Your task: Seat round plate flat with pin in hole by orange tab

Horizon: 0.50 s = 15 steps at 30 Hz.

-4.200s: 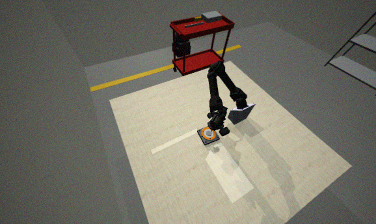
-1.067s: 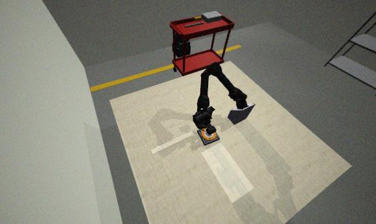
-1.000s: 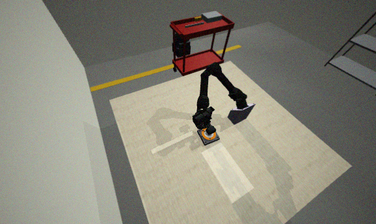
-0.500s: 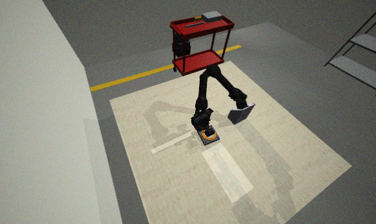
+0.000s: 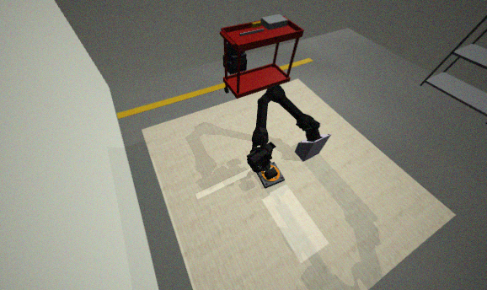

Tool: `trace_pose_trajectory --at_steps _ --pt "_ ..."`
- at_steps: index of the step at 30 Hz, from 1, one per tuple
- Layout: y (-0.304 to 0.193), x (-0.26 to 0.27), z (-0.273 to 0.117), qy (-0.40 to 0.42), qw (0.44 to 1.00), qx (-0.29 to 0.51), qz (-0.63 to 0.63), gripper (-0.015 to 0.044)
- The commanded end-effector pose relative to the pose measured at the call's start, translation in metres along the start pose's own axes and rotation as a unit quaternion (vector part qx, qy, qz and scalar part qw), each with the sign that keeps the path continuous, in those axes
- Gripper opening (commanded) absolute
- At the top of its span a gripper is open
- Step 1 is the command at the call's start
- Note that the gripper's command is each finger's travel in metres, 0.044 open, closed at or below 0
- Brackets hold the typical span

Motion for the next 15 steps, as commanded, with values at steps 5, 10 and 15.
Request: trace_pose_trajectory --at_steps 5,10,15 --pt "0.0034 0.0066 0.0012 0.002 1.000 0.003 -0.001 0.0000" --pt "0.0050 0.0093 0.0011 0.002 1.000 0.003 -0.001 0.0000" --pt "0.0067 0.0119 0.0011 0.002 1.000 0.003 -0.001 0.0000"
Point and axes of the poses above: the point midway between the two fingers, 35 mm back from their tips, its own z axis out along the fingers, its own x axis across the jaws, y = z × x, the point moved 6 cm from there along -z, back along the fingers, and after that the axes turned 7 degrees about -z, right-handed, at the moved point
